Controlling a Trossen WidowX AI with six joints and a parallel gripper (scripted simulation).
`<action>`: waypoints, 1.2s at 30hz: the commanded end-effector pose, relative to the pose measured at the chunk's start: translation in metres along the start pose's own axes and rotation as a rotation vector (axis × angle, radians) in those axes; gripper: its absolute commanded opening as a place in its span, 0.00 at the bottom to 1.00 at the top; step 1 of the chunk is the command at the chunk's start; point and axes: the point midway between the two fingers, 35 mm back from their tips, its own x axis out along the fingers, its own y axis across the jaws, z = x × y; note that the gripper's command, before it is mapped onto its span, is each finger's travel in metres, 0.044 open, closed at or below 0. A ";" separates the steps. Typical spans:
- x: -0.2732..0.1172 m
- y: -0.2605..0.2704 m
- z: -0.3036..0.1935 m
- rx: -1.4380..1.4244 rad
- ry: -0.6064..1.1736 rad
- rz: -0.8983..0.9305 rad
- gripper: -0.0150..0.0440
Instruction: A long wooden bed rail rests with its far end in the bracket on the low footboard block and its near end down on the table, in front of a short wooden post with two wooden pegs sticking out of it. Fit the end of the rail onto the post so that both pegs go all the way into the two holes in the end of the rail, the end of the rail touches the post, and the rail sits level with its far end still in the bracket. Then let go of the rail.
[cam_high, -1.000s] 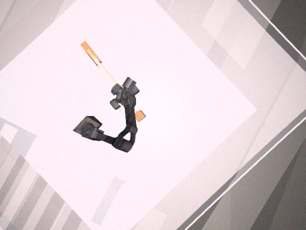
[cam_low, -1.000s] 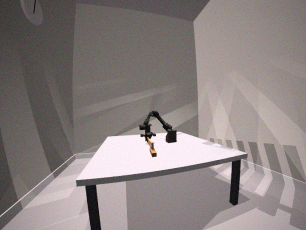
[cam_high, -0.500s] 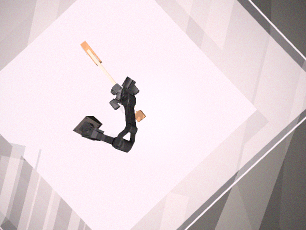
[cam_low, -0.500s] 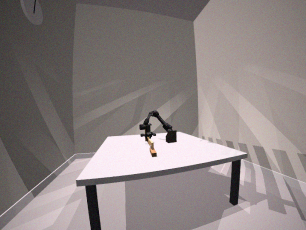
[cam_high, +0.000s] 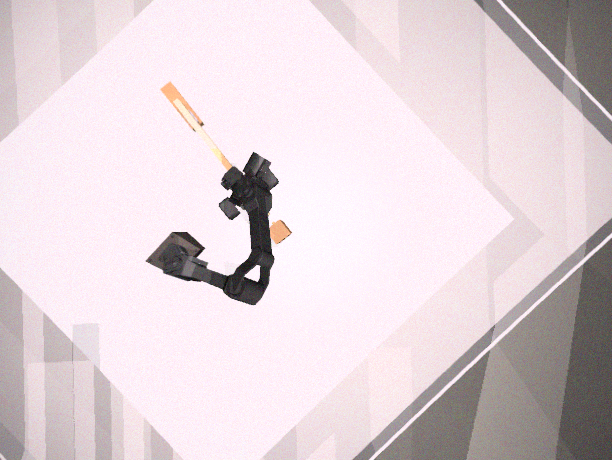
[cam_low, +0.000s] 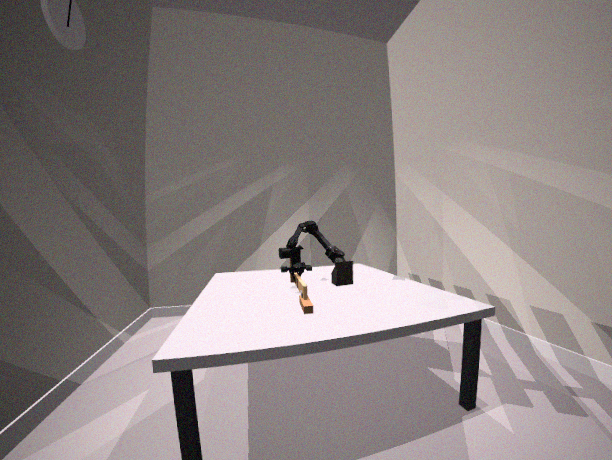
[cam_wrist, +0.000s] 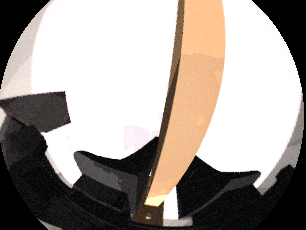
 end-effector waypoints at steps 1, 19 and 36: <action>-0.005 -0.003 0.001 0.000 -0.008 -0.007 0.25; -0.014 -0.003 0.001 0.000 -0.009 -0.007 0.25; -0.023 -0.003 0.002 0.000 -0.009 -0.007 0.25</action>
